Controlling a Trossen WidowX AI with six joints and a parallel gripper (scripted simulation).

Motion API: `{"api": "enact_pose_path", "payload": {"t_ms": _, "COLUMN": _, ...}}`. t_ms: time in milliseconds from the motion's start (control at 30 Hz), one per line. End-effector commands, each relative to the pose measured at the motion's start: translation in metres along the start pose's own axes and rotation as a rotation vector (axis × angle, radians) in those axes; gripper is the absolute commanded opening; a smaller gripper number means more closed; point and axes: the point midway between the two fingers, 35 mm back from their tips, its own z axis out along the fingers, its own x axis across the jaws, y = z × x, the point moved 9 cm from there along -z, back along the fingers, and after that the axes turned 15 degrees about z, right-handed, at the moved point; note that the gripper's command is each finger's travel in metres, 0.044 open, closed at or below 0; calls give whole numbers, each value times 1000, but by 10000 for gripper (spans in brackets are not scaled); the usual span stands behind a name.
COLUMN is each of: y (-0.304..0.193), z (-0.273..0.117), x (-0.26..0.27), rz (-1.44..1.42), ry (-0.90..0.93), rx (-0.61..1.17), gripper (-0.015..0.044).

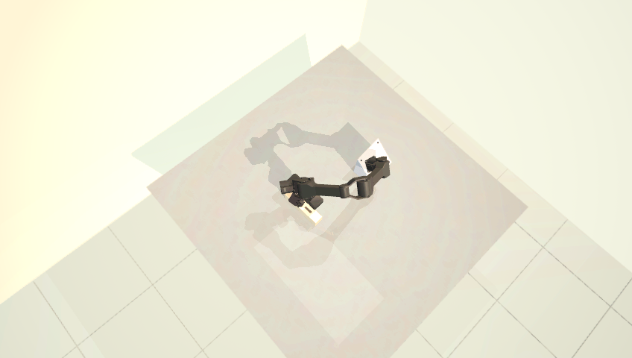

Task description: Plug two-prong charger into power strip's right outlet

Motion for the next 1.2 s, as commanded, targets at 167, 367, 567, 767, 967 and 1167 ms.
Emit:
{"api": "enact_pose_path", "payload": {"t_ms": 167, "y": 2, "z": -1, "x": 1, "rz": -13, "ry": 2, "rx": -13, "gripper": 0}}
{"api": "enact_pose_path", "payload": {"t_ms": 367, "y": 2, "z": -2, "x": 1, "rz": -13, "ry": 2, "rx": -13, "gripper": 0}}
{"api": "enact_pose_path", "payload": {"t_ms": 567, "y": 0, "z": 0, "x": 0, "rz": -4, "ry": -1, "rx": -1, "gripper": 0}}
{"api": "enact_pose_path", "payload": {"t_ms": 767, "y": 0, "z": 0, "x": 0, "rz": -4, "ry": -1, "rx": -1, "gripper": 0}}
{"api": "enact_pose_path", "payload": {"t_ms": 967, "y": 0, "z": 0, "x": 0, "rz": -4, "ry": -1, "rx": -1, "gripper": 131}}
{"api": "enact_pose_path", "payload": {"t_ms": 1167, "y": 0, "z": 0, "x": 0, "rz": -4, "ry": -1, "rx": -1, "gripper": 289}}
